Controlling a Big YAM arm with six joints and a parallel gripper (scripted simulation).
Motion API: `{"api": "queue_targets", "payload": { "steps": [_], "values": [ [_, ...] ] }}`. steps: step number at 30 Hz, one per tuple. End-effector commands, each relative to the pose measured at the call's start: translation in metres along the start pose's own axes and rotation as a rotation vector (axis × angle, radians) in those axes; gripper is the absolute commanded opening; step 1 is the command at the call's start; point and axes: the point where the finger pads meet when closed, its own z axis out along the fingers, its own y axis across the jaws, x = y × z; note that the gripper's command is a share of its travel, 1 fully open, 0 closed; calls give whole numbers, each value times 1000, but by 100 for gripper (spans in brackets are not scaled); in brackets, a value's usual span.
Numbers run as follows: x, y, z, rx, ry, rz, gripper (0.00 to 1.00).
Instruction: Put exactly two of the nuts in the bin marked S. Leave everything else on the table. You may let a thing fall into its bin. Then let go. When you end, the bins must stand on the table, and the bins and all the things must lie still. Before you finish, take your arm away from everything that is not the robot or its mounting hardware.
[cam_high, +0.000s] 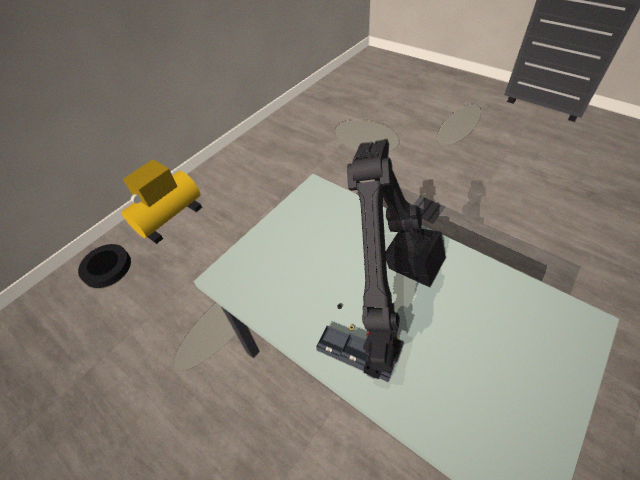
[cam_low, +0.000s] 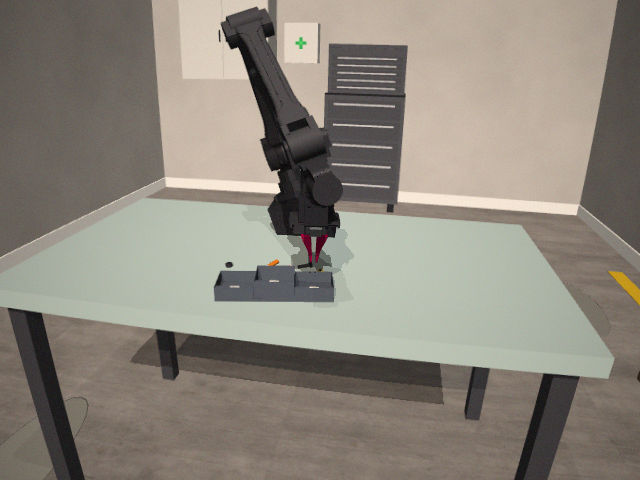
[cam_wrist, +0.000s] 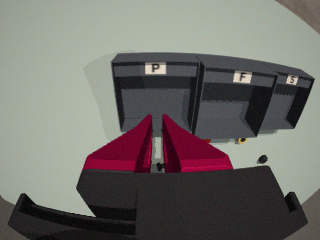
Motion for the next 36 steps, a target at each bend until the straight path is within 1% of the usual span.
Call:
{"api": "queue_targets", "payload": {
  "steps": [1,2,6,7,9,10,19,21,22,23,24,26,27,28,29,36],
  "values": [
    [-8,14,-6,-8,-31,-2,8],
    [-25,10,-41,-20,-76,13,8],
    [-23,9,-73,-20,-78,14,8],
    [-21,9,-78,-21,-79,14,8],
    [-21,9,-78,-21,-79,14,8],
    [-23,9,-93,-21,-80,14,8],
    [-18,8,-171,-27,-82,15,8],
    [-18,8,-174,-26,-82,15,8],
    [-17,13,-159,-16,-51,5,8],
    [3,13,-139,2,0,-13,8],
    [4,13,-138,3,2,-13,8],
    [4,13,-138,3,2,-13,8],
    [-13,6,-149,-11,-31,16,8],
    [-11,5,-153,-15,-47,8,8],
    [-21,1,-166,-27,-79,35,8],
    [-19,-4,-163,-25,-72,42,8]
  ]
}}
